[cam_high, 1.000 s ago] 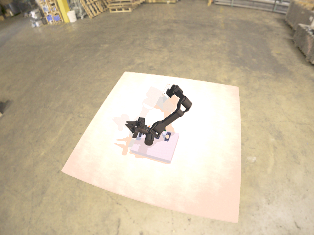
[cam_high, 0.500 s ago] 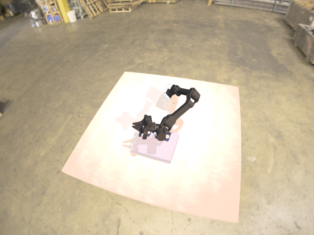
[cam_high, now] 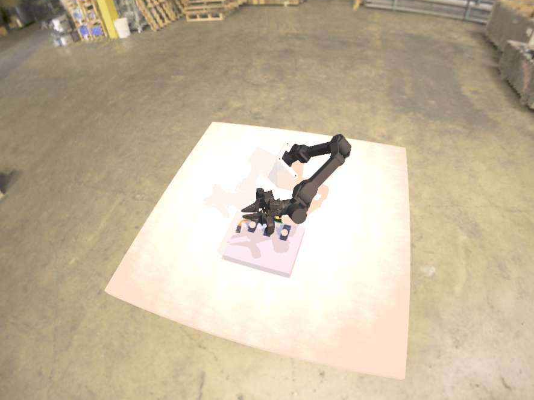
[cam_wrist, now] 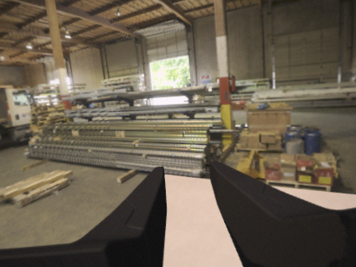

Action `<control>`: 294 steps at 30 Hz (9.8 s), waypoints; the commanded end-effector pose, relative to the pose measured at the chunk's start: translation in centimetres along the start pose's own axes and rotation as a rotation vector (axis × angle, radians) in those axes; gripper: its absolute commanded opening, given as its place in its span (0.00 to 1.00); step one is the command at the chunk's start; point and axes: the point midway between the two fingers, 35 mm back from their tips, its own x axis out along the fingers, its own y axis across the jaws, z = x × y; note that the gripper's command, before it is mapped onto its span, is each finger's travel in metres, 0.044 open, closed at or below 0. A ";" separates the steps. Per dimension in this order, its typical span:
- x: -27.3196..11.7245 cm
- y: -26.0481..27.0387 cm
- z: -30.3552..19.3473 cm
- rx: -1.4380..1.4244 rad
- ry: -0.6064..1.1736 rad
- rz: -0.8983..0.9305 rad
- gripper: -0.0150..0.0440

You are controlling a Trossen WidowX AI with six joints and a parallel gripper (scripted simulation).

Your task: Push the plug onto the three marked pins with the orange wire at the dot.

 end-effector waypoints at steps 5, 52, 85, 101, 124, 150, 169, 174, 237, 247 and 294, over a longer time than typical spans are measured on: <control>-4.0 1.7 2.4 -0.111 0.048 0.166 0.45; -23.1 3.0 9.4 -0.789 -0.220 0.959 0.45; -2.1 -2.5 -8.3 -1.204 0.874 0.883 0.45; 3.3 -11.3 -16.6 -0.951 1.413 0.957 0.45; 3.4 -12.7 -20.6 -0.884 1.482 0.970 0.45; 3.9 -12.7 -17.1 -0.886 1.481 0.968 0.25; 0.0 -12.4 -14.6 -0.864 1.494 0.942 0.25; -1.9 -12.4 -14.1 -0.853 1.500 0.930 0.25; -18.8 -18.4 -17.2 -0.755 1.553 0.828 0.25; -17.1 -15.6 -17.2 -0.755 1.551 0.829 0.25; -15.8 -13.3 -17.3 -0.756 1.550 0.830 0.25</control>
